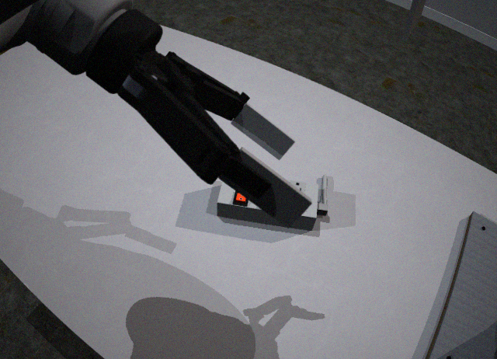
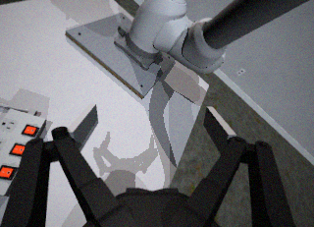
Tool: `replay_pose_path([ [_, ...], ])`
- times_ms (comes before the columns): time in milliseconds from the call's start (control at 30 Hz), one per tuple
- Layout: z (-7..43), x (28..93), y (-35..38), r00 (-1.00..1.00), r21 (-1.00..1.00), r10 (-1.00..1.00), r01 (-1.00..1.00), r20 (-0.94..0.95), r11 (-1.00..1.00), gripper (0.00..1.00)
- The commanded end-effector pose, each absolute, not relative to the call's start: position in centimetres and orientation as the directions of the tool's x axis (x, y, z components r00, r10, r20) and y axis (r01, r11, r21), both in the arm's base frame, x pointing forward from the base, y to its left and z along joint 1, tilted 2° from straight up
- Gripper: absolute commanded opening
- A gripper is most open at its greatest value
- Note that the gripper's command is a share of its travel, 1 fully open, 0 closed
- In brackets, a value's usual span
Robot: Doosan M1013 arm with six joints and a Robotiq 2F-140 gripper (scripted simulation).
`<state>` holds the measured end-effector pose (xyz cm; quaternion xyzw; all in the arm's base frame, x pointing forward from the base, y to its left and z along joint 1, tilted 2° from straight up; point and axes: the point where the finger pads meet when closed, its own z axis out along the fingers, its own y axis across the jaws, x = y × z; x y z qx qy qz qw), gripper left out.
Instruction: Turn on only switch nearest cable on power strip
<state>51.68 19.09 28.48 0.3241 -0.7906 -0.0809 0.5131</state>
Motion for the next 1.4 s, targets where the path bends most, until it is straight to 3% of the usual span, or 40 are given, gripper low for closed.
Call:
replay_pose_path([
  [0,28.5,51.7,19.1,-0.263,0.461,-0.596,-0.429,0.759,0.777,1.0],
  [600,28.3,51.7,19.0,-0.267,0.46,-0.598,-0.434,0.756,0.775,1.0],
  [900,18.9,53.6,13.4,-0.387,0.358,-0.717,-0.669,0.58,0.651,1.0],
  [1100,17.1,54.4,12.0,-0.393,0.32,-0.748,-0.725,0.535,0.61,1.0],
  [1367,11.7,58.3,7.2,-0.328,0.132,-0.864,-0.906,0.381,0.402,1.0],
])
